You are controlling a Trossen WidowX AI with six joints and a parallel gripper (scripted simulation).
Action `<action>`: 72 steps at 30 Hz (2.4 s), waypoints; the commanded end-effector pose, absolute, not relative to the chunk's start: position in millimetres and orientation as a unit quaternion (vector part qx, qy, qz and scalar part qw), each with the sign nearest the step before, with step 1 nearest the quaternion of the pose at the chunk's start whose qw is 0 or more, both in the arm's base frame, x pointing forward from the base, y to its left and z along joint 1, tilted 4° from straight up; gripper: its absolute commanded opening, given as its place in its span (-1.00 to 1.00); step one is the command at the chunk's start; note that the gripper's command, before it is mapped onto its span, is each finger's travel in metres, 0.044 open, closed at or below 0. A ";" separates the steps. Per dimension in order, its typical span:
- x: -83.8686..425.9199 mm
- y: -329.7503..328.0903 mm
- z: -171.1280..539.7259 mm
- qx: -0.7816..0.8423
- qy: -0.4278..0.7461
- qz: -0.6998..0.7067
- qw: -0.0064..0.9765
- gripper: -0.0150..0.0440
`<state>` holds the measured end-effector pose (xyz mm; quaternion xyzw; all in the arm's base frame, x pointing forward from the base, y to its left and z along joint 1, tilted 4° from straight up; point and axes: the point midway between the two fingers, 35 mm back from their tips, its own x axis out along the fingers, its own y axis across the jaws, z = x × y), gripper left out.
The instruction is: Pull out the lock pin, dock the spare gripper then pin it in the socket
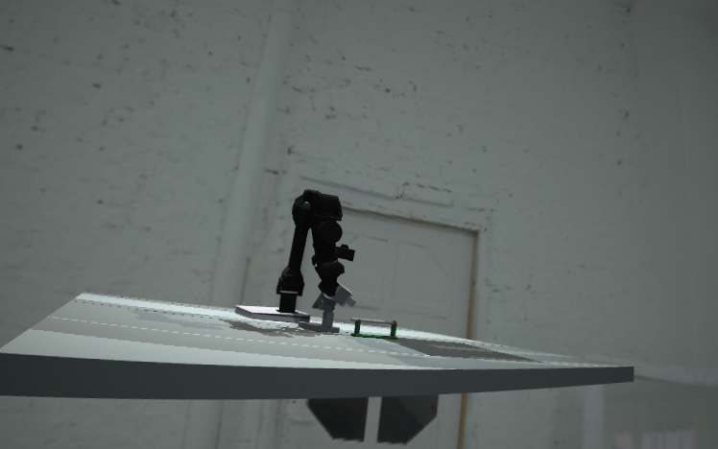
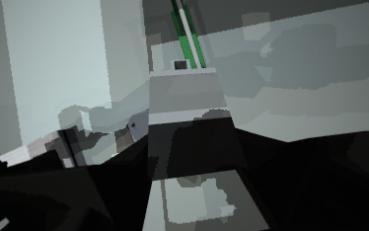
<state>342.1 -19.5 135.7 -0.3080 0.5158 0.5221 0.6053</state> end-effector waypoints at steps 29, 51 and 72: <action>287.6 45.1 140.1 -0.418 0.608 0.424 0.525 -0.49; 236.8 48.9 140.9 -0.503 0.653 0.296 0.483 -0.49; 194.0 28.5 157.6 -0.633 0.606 0.131 0.463 -0.49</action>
